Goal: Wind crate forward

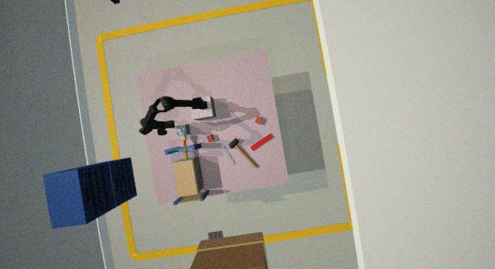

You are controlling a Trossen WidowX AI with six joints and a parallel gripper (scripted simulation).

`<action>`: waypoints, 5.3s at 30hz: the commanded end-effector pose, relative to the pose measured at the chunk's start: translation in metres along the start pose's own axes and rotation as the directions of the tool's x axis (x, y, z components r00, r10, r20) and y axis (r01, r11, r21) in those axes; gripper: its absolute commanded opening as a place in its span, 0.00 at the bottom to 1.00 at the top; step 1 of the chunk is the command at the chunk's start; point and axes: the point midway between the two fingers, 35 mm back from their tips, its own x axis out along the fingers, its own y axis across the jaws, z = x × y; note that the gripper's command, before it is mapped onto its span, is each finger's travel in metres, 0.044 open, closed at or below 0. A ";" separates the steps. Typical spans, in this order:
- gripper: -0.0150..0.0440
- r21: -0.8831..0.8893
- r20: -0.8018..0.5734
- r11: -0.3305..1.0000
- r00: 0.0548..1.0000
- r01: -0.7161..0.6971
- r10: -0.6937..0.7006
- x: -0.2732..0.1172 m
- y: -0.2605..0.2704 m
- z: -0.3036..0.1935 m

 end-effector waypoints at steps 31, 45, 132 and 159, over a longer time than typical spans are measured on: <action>0.25 -0.010 0.033 1.000 0.999 0.023 -0.023 -0.001 -0.012 0.056; 0.25 -0.010 0.034 1.000 0.999 0.023 -0.023 -0.002 -0.009 0.074; 0.25 -0.011 0.040 1.000 0.999 0.017 -0.017 -0.003 0.065 0.147; 0.25 -0.011 0.040 1.000 0.999 0.014 -0.014 -0.002 0.099 0.150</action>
